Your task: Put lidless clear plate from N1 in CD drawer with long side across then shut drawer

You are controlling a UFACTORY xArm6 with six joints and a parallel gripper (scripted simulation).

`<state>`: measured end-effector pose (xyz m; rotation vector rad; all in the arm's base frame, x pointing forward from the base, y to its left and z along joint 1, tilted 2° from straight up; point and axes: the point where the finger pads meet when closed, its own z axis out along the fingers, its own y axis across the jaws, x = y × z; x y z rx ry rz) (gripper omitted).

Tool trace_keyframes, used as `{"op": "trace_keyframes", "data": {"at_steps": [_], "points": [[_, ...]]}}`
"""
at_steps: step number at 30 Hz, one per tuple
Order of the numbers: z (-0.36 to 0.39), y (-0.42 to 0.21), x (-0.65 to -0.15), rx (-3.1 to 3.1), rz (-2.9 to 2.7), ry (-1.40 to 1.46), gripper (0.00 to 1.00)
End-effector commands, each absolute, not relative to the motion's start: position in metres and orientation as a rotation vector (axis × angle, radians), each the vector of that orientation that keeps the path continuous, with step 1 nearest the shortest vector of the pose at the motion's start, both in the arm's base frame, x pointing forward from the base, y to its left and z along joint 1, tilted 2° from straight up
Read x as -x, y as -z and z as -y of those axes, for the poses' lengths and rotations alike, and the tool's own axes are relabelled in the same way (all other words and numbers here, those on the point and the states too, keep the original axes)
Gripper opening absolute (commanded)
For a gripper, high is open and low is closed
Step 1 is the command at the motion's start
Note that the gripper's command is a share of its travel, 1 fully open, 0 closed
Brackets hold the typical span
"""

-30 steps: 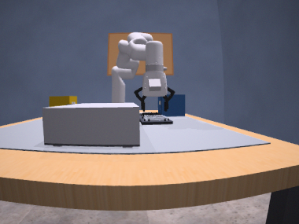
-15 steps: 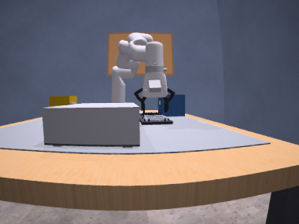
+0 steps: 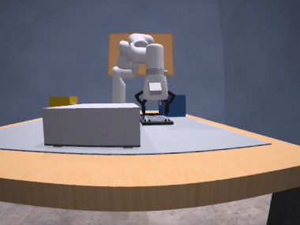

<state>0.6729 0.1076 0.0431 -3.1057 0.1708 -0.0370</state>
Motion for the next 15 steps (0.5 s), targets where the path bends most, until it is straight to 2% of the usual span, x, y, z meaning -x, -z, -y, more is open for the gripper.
{"op": "trace_keyframes", "data": {"at_steps": [1, 15], "points": [[-0.1079, -0.0428, -0.6747, 3.104, -0.171, 0.046, 1.0], [-0.1081, -0.0348, -0.6749, 3.104, -0.171, 0.046, 1.0]]}}
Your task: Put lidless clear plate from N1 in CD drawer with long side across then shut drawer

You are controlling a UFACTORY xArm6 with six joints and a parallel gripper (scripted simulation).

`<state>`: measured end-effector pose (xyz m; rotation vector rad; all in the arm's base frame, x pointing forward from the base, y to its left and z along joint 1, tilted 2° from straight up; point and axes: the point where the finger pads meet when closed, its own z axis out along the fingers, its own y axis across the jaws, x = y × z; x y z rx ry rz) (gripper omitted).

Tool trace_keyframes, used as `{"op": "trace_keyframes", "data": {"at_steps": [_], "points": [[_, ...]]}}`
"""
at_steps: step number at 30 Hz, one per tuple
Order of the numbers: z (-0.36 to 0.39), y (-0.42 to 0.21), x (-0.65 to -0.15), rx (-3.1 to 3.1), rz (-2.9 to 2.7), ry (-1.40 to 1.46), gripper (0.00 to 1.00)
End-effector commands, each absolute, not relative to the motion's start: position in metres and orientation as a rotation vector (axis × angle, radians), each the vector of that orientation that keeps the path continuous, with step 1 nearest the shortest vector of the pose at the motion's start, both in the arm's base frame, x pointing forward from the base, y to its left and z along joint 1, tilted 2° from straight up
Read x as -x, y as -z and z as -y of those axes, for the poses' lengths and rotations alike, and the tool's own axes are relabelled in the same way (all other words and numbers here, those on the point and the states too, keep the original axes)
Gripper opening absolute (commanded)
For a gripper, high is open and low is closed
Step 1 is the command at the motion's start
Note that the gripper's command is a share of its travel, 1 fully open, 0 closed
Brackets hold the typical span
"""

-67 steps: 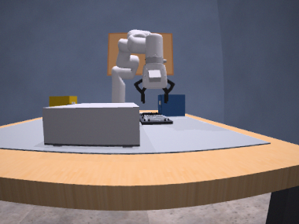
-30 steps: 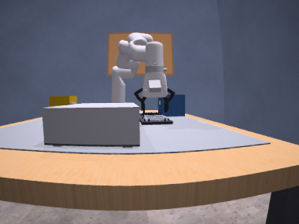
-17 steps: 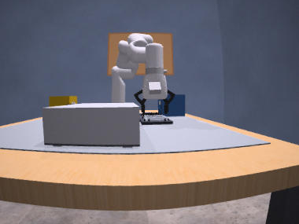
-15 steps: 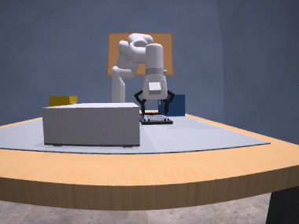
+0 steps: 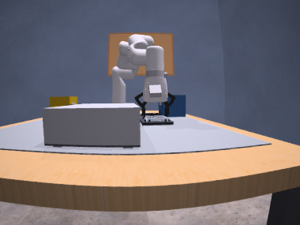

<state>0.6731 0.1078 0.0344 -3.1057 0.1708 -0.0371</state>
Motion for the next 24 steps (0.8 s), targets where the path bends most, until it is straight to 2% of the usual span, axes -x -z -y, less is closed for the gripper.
{"op": "trace_keyframes", "data": {"at_steps": [1, 19, 20, 24], "points": [[-0.1081, -0.0348, -0.6749, 3.104, -0.171, 0.046, 1.0], [-0.1081, -0.0348, -0.6749, 3.104, -0.171, 0.046, 1.0], [-0.1081, -0.0354, -0.6749, 3.104, -0.171, 0.046, 0.0], [-0.1081, -0.0358, -0.6749, 3.104, -0.171, 0.046, 0.0]]}}
